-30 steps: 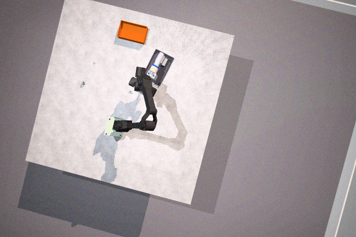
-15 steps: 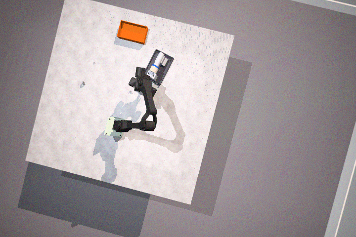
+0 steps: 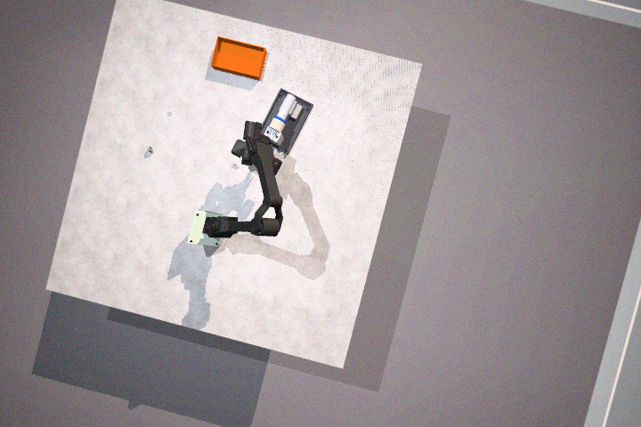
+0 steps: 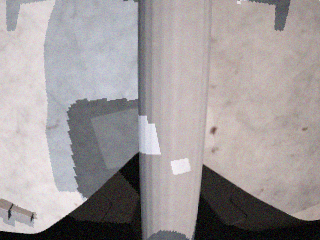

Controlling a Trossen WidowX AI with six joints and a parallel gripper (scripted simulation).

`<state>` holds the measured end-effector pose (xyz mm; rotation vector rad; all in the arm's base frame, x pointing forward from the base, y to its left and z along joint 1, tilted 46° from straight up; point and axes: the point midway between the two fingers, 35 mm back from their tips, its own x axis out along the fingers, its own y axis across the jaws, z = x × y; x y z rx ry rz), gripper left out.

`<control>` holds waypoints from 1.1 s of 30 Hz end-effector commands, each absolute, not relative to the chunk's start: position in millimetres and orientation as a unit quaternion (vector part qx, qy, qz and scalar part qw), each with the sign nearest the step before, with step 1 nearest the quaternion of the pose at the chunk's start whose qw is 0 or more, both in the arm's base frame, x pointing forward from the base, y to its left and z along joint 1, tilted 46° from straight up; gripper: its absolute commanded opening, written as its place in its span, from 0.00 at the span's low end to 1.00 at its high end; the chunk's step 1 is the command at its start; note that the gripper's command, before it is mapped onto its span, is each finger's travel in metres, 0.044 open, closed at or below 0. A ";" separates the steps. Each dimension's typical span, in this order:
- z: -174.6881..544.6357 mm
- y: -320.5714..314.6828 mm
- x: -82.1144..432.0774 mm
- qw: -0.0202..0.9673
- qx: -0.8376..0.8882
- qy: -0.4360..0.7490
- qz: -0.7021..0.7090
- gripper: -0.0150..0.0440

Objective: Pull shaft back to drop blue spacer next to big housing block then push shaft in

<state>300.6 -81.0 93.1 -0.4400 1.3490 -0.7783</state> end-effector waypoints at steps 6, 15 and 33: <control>91.4 -80.4 298.0 0.689 -0.194 0.606 -0.347 0.25; 91.2 -80.3 297.3 0.689 -0.194 0.606 -0.347 0.25; 90.9 -80.1 295.8 0.689 -0.194 0.606 -0.347 0.25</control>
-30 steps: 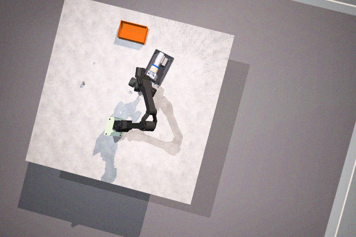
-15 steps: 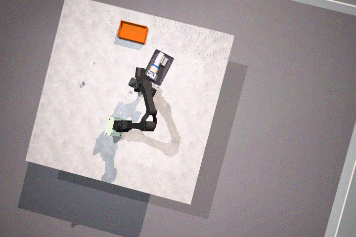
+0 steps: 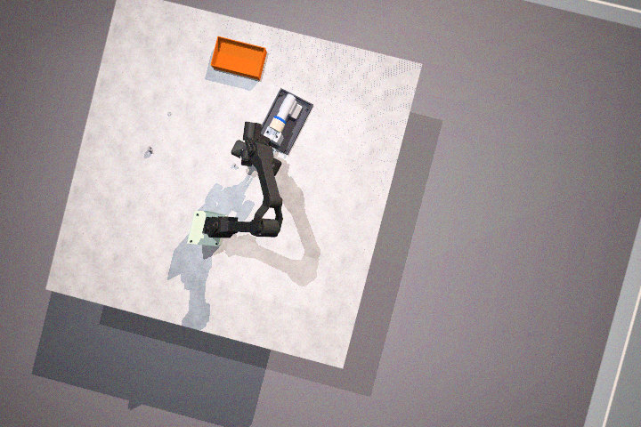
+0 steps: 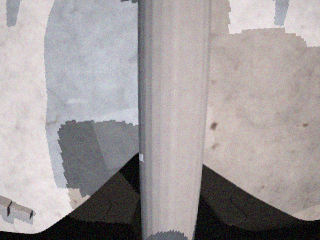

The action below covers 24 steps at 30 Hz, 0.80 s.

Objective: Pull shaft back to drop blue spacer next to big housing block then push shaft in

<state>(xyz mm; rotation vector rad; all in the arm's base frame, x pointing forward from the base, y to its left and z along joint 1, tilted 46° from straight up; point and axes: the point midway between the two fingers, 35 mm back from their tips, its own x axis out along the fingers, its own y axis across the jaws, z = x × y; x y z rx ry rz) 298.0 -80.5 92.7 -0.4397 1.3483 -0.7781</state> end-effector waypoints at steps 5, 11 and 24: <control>90.8 -80.0 295.3 0.689 -0.194 0.606 -0.347 0.25; 90.7 -79.9 294.8 0.689 -0.194 0.606 -0.347 0.25; 90.5 -79.7 293.7 0.689 -0.194 0.606 -0.347 0.25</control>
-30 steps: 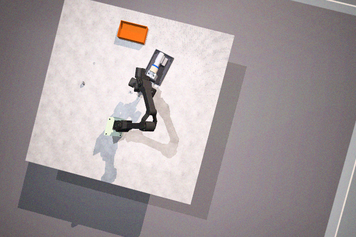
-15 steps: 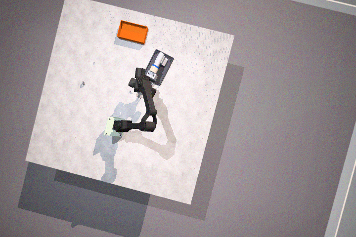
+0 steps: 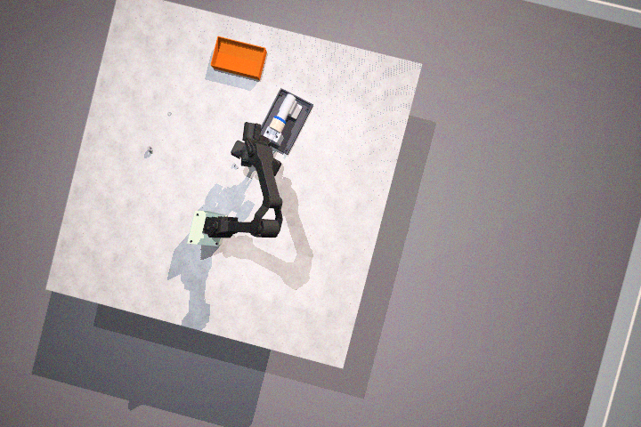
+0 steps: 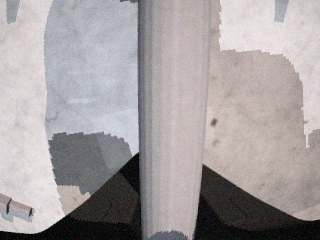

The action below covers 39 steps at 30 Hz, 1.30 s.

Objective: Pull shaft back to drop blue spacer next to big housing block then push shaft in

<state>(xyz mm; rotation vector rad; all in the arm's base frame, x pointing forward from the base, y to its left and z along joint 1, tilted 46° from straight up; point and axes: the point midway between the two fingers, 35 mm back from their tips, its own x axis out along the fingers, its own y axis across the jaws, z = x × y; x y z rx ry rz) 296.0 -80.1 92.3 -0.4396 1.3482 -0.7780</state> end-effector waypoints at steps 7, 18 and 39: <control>90.3 -79.7 293.1 0.689 -0.194 0.606 -0.347 0.25; 90.1 -79.5 292.2 0.689 -0.194 0.606 -0.347 0.25; 89.8 -79.2 290.4 0.689 -0.194 0.606 -0.347 0.25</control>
